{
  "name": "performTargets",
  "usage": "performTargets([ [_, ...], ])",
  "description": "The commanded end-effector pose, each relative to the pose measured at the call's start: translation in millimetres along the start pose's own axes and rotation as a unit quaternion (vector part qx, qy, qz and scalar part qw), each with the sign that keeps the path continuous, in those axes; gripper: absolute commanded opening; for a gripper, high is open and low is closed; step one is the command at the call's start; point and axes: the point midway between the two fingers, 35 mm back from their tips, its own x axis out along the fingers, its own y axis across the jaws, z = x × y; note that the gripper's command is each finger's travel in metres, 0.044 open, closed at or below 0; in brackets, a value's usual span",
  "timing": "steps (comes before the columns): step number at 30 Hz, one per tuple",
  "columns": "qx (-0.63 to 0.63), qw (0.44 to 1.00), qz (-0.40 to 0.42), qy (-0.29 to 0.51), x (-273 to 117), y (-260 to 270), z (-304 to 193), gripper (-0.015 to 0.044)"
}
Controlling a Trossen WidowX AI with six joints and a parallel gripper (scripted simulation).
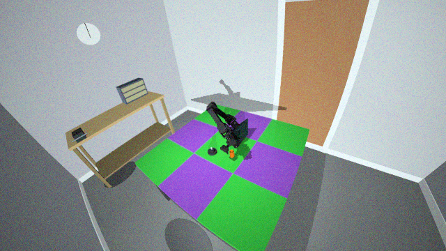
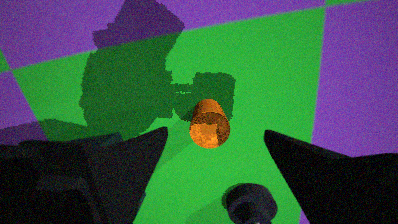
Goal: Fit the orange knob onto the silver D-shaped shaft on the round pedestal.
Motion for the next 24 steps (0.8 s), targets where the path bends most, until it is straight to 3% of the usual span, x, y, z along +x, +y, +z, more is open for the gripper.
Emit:
performTargets([
  [1,-0.005,1.000,0.005,0.007,11.2,3.3,-1.2,0.0440],
  [24,-0.005,1.000,0.005,0.008,48.1,4.1,-2.2,0.0440],
])
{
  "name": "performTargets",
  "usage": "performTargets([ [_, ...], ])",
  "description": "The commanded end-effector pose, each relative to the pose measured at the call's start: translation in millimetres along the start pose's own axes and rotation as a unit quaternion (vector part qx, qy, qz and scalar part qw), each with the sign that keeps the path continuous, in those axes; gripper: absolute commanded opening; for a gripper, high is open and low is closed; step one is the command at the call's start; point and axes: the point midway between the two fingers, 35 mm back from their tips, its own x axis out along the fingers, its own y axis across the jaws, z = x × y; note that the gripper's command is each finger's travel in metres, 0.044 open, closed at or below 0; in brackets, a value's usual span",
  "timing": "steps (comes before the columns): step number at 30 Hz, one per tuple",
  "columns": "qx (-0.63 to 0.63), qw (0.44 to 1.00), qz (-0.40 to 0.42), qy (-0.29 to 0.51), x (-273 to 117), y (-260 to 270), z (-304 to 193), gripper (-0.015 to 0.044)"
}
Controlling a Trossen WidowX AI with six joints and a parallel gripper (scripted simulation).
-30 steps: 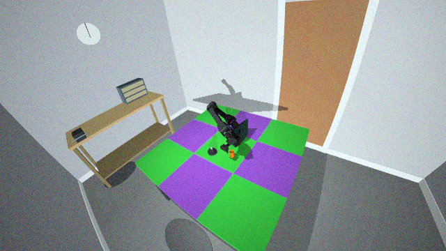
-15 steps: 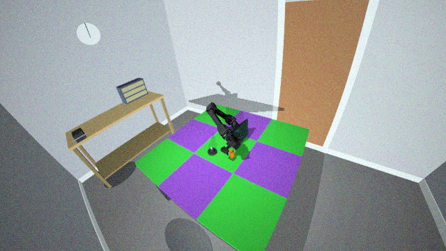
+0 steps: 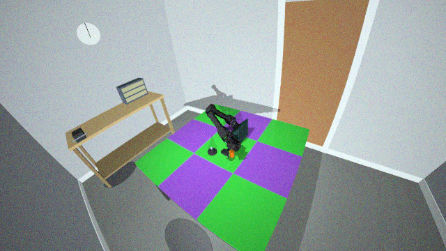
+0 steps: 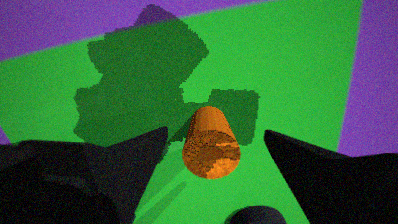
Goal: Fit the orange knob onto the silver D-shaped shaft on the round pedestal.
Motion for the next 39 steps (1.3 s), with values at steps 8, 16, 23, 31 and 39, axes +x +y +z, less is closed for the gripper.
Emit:
performTargets([
  [8,-0.006,1.000,0.004,0.008,20.5,5.2,-3.0,0.0440],
  [16,-0.006,1.000,0.004,0.008,20.7,5.2,-3.0,0.0282],
  [23,-0.006,1.000,0.004,0.008,20.7,5.2,-3.0,0.0177],
  [31,-0.006,1.000,0.004,0.007,11.4,3.3,-1.0,0.0045],
  [39,-0.007,1.000,0.005,0.002,-43.4,-2.0,5.4,0.0000],
])
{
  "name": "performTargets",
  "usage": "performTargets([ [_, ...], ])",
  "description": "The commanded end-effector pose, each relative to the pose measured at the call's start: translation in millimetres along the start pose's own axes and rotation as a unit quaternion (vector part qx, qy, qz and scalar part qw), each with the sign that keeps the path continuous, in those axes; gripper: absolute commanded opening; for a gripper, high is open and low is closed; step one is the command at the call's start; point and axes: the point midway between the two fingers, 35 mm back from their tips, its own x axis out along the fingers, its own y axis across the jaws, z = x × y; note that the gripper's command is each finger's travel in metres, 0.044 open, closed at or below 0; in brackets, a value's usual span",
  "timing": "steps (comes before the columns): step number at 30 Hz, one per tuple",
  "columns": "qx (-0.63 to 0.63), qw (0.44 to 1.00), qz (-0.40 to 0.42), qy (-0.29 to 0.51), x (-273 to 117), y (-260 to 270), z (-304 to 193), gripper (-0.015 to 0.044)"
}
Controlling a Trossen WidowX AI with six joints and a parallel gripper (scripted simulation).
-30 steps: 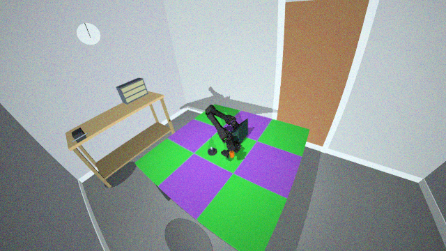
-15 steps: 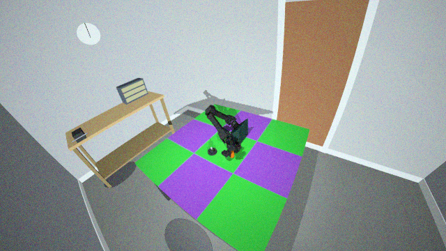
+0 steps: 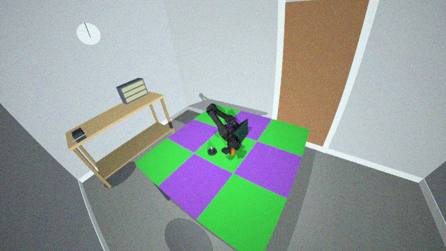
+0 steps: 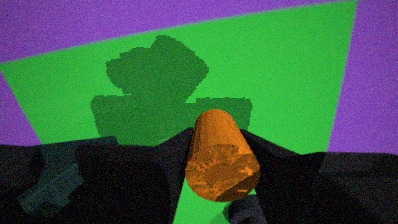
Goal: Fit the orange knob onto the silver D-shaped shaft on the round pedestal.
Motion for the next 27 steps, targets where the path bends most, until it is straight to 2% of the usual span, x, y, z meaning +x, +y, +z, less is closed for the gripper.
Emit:
performTargets([
  [1,0.006,1.000,-0.006,-0.009,-31.5,-4.8,1.9,0.0000],
  [11,0.007,1.000,-0.005,-0.006,-99.6,3.0,-4.3,0.0000],
  [18,0.004,1.000,-0.020,-0.005,-100.5,4.3,-3.7,0.0000],
  [27,0.001,0.993,-0.116,-0.004,-116.5,10.3,-3.9,0.0000],
])
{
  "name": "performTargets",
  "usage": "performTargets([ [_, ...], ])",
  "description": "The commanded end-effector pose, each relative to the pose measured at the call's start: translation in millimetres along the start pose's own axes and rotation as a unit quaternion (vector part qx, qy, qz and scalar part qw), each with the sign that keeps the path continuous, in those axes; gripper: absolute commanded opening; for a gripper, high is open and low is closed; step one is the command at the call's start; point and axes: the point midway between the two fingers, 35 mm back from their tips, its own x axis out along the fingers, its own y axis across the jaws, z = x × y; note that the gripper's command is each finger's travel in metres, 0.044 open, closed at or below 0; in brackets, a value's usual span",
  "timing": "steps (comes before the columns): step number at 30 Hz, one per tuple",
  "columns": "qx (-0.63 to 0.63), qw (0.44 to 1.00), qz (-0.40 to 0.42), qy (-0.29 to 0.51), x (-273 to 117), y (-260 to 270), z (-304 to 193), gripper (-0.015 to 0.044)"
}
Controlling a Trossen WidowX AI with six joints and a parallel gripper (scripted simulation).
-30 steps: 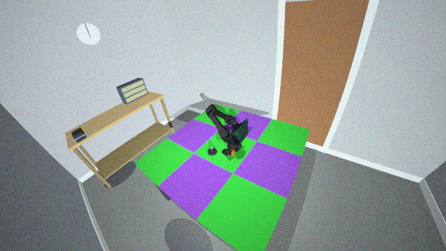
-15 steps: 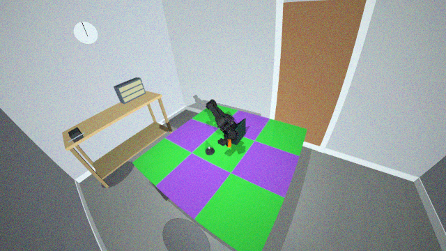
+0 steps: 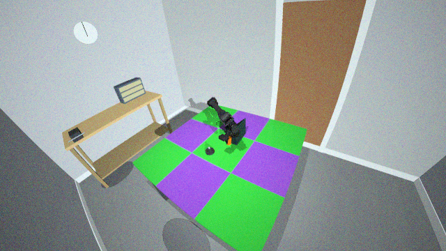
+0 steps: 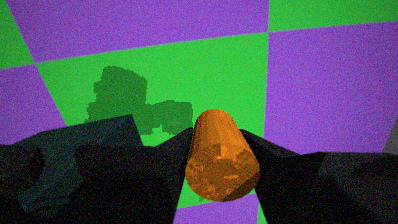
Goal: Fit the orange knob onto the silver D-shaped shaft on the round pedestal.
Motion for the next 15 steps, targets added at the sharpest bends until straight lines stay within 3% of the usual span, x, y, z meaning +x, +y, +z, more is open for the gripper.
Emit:
performTargets([
  [1,0.002,0.999,-0.044,-0.003,-10.1,0.6,-1.6,0.0000],
  [15,0.002,0.981,-0.192,-0.003,-40.5,4.2,-3.5,0.0000],
])
